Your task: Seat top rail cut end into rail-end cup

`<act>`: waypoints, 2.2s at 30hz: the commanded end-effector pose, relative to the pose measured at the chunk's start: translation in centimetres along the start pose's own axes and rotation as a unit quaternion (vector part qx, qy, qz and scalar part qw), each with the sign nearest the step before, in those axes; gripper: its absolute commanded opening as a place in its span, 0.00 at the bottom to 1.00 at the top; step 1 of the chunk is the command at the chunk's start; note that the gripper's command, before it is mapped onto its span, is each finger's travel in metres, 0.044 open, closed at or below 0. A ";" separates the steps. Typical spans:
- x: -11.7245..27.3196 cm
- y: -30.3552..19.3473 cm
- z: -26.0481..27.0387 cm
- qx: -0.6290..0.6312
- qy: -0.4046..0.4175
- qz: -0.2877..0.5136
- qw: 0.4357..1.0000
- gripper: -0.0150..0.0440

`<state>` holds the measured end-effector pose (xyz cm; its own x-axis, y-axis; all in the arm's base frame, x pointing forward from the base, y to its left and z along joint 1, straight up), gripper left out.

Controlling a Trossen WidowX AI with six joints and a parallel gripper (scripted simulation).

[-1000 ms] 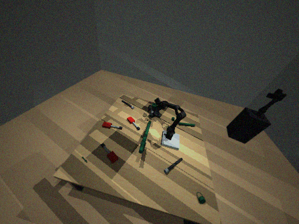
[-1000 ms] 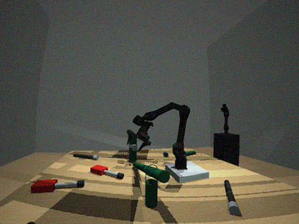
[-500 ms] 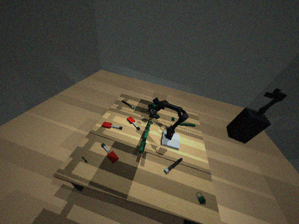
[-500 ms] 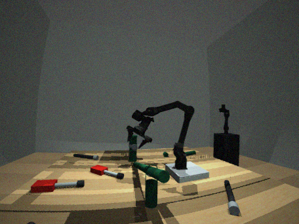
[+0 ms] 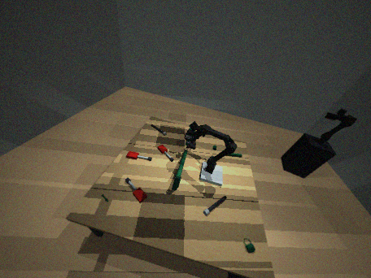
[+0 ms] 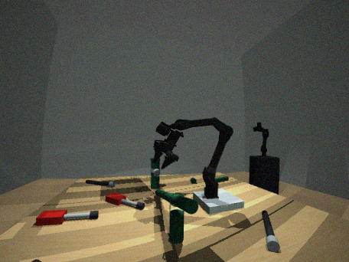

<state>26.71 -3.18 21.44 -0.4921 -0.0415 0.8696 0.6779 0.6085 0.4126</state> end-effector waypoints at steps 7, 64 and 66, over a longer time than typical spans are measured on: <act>3.7 1.3 3.0 -0.289 -0.023 -0.005 0.957 1.00; -7.6 -0.4 6.5 -0.806 -0.093 0.225 0.540 1.00; -7.6 -0.4 6.5 -0.806 -0.093 0.225 0.540 1.00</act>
<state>26.60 2.10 13.56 -0.0211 -0.0088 0.9997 0.2773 -0.9608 -0.0026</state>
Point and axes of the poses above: the point midway between the two fingers, 35 mm back from their tips, its own x axis back along the fingers, its own z axis across the jaws, y = z × x, the point moved 2 cm from there along x, back along the fingers, and after that the axes turned 4 degrees about x, right-handed, at the moved point
